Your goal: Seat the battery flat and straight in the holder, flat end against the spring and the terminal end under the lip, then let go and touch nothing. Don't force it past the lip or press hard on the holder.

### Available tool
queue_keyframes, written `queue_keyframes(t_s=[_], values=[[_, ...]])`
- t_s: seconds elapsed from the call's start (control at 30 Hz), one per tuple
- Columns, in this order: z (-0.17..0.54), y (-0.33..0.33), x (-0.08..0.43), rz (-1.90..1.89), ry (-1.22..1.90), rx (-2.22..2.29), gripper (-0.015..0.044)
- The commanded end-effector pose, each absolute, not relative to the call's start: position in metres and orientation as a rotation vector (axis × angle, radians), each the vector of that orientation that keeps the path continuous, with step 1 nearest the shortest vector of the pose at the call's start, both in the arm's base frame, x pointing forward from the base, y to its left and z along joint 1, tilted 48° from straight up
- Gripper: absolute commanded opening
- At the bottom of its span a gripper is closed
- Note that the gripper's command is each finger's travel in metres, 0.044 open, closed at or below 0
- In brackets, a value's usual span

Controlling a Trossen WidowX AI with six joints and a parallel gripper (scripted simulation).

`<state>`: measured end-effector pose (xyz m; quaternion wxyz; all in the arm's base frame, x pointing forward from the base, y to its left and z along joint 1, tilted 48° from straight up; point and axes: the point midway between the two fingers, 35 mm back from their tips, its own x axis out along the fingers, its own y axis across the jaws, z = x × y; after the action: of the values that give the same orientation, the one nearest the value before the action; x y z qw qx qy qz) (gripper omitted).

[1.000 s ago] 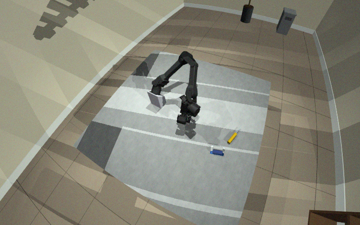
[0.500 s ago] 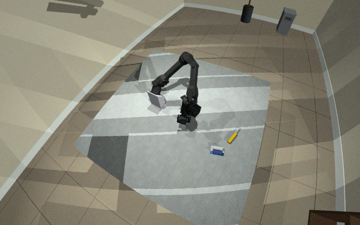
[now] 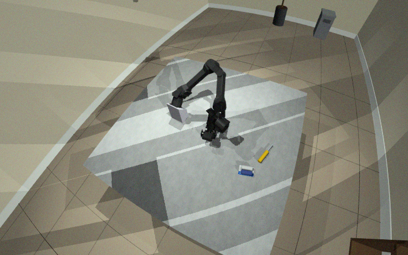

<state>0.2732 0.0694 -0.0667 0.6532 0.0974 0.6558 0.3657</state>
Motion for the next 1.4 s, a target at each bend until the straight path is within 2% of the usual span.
queue_keyframes(t_s=[0.0,0.4,0.53,0.97,1.27,1.37], values=[[-0.065,0.07,0.276,0.829,1.482,0.223,0.0086],[-0.065,0.07,0.276,0.826,1.48,0.221,0.0086],[-0.065,0.07,0.276,0.826,1.48,0.221,0.0188],[-0.055,0.059,0.277,0.827,1.48,0.217,0.0188],[-0.009,0.009,0.281,0.824,1.481,0.215,0.0425],[-0.005,0.004,0.282,0.825,1.481,0.215,0.044]])
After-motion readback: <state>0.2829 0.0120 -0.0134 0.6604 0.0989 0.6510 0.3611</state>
